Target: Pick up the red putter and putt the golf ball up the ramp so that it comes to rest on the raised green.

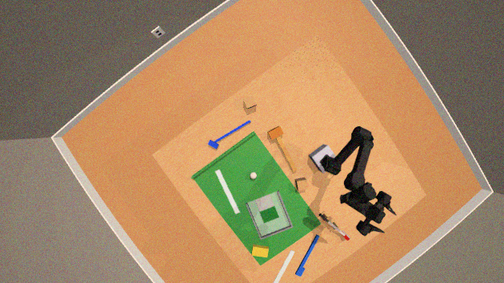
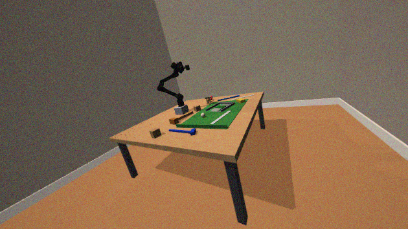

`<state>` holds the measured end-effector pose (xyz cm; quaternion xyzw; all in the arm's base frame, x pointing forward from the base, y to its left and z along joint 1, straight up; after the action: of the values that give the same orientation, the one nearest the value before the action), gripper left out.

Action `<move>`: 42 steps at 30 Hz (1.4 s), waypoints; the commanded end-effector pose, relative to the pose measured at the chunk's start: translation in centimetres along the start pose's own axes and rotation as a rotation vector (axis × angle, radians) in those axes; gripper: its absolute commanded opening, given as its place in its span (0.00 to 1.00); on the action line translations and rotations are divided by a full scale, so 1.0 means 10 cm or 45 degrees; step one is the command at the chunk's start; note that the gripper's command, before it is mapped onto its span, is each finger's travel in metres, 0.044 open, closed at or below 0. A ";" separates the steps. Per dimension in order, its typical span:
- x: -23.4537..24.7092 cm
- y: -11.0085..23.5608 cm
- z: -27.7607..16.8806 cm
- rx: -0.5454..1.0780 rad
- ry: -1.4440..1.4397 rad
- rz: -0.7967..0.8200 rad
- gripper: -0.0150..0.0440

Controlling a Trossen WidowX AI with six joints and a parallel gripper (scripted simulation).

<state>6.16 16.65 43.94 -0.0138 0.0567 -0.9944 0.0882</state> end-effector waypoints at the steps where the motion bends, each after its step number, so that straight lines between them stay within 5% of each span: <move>1: -0.02 0.00 0.00 -0.006 0.001 -0.008 0.98; 11: -1.34 -0.21 -0.42 0.068 -0.141 -0.453 1.00; 21: -2.23 -0.25 -1.81 0.772 -0.221 -0.732 1.00; 27: -2.31 -0.09 -2.72 1.381 -0.192 -0.627 1.00; 33: -2.13 0.19 -3.41 1.989 -0.117 -0.267 1.00; 42: -2.08 0.18 -3.47 2.050 -0.107 -0.213 1.00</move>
<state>25.75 22.02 8.78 0.0044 -0.6777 -0.7353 -0.0060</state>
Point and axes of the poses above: the point midway between the two fingers, 35 mm back from their tips, its own y axis back along the fingers, its own x axis across the jaws, z = x × y, the point moved 1 cm from there along y, back along the fingers
